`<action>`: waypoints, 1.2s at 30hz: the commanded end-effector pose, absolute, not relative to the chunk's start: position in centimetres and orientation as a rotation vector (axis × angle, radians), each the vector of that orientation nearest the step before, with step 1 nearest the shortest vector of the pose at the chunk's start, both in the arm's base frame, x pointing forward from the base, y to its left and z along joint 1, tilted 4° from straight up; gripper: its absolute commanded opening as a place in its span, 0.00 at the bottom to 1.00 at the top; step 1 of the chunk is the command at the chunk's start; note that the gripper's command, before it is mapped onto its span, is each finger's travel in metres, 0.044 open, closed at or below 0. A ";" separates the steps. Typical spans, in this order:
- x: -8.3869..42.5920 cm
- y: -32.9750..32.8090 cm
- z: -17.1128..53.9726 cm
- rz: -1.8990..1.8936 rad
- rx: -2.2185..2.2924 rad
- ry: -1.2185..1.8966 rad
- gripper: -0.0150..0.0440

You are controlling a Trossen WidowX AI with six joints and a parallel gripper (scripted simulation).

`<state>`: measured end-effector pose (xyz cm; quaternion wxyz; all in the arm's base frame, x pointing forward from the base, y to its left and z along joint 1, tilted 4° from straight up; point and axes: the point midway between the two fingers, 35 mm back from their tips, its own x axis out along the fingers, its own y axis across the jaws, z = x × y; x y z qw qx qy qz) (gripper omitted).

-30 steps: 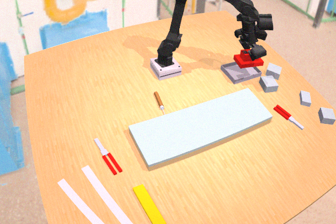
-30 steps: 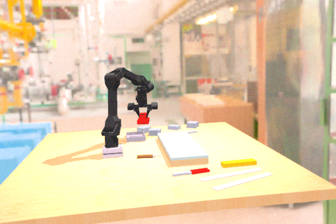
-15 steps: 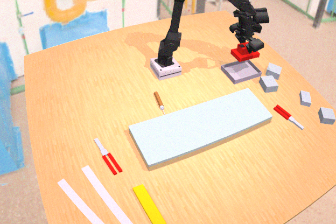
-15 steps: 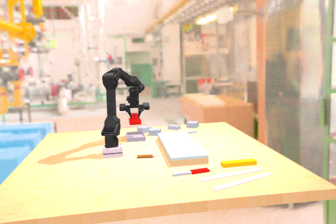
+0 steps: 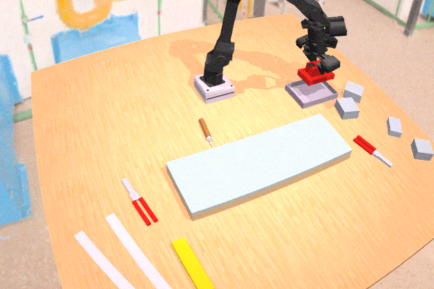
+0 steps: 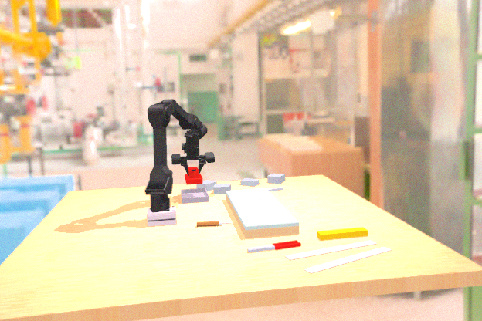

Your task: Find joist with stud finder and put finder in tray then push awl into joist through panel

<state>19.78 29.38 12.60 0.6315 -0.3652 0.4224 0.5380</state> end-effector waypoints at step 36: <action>19.8 29.8 6.2 1.226 -0.836 0.970 0.25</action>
